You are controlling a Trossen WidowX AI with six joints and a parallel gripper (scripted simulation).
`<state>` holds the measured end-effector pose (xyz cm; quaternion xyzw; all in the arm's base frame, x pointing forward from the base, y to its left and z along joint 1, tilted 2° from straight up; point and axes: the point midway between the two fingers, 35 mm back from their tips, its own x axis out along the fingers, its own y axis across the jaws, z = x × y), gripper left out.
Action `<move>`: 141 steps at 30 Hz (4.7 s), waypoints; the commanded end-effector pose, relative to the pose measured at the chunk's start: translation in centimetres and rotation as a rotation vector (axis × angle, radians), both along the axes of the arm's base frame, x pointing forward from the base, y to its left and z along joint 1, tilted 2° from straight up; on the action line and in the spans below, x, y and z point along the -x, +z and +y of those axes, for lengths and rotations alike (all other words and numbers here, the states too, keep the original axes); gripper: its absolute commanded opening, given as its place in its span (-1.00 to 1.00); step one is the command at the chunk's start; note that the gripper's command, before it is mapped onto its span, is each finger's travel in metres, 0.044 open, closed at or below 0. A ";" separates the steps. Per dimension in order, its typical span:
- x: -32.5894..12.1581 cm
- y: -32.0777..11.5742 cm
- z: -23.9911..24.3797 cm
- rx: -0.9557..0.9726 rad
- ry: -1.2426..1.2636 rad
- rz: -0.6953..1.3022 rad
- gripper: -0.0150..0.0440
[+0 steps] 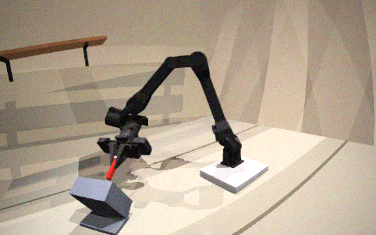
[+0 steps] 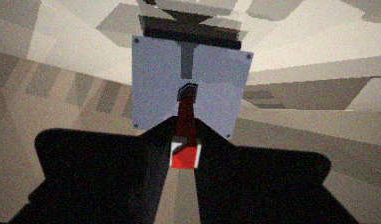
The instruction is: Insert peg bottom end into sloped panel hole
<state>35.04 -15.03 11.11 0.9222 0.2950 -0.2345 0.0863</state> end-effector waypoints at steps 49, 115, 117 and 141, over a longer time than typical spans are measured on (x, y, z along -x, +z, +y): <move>-1.6 -1.2 1.4 -0.009 0.001 -0.009 -0.49; -3.9 -2.8 3.1 -0.010 0.004 -0.014 -0.49; -3.9 -2.8 3.1 -0.010 0.004 -0.014 -0.40; -2.9 -2.3 2.1 -0.006 0.004 -0.006 1.00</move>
